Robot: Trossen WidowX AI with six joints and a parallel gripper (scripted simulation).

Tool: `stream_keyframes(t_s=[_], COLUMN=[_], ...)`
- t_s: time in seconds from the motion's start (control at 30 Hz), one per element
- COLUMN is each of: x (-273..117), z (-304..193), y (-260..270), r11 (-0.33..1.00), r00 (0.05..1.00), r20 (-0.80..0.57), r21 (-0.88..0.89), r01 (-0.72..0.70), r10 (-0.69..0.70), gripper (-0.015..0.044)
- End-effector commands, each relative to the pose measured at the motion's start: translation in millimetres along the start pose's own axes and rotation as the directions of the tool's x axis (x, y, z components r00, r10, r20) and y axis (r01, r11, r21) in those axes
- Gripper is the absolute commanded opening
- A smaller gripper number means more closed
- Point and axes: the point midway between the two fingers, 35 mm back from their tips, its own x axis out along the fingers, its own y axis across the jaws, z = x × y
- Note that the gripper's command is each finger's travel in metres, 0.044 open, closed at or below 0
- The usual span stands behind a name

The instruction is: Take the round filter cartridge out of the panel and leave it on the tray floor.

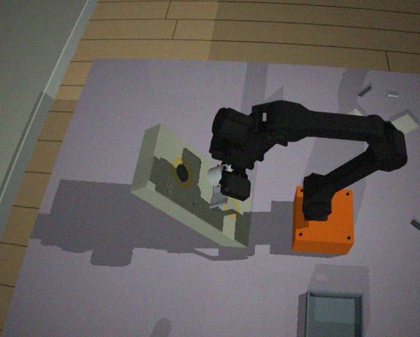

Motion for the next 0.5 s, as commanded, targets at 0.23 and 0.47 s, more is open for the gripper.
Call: stream_keyframes(t_s=[0.23, 0.47], x=[6, 9], z=[3, 2], y=[32, 53], r11=[1.0, 1.0], r00=[1.0, 1.0], r20=[0.0, 0.004], r21=[0.004, 0.005], r01=[0.001, 0.0], r10=[-0.001, 0.0], gripper=[0.0, 0.0])
